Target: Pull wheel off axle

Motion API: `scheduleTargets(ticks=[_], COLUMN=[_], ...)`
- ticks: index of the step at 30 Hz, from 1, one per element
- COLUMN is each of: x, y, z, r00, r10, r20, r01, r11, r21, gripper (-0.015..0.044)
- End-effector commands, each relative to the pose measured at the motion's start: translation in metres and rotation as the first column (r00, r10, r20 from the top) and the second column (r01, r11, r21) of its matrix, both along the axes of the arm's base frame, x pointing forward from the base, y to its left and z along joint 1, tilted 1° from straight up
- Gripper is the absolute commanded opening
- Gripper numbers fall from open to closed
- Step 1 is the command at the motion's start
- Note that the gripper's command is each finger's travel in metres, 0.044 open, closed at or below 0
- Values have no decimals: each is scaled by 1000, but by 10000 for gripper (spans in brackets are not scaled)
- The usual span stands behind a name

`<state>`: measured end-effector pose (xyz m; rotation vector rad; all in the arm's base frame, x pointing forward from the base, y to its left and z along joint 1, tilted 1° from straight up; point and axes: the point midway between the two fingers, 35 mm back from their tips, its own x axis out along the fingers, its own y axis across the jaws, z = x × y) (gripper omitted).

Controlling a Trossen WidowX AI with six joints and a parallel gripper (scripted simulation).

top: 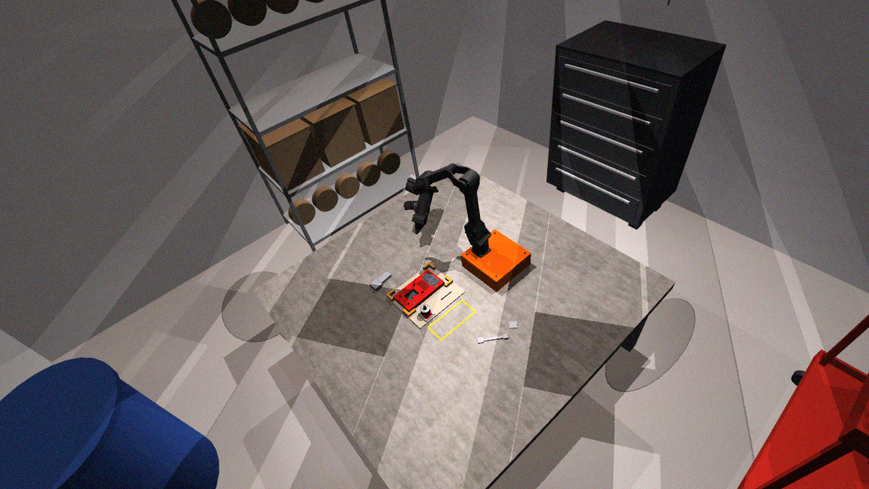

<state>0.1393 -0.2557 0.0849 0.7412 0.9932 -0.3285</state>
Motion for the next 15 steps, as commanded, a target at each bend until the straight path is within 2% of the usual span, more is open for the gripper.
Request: scheduleTargets(ticks=[1,9,15], x=[31,99,144], y=[15,58,104], z=[-4,0,-1], r00=[997,976,914], r10=[-12,-69,-174], r20=[-80,-207,-365], r01=[20,109,262], r11=[996,977,943], r21=[89,186,206], gripper=[300,300,300])
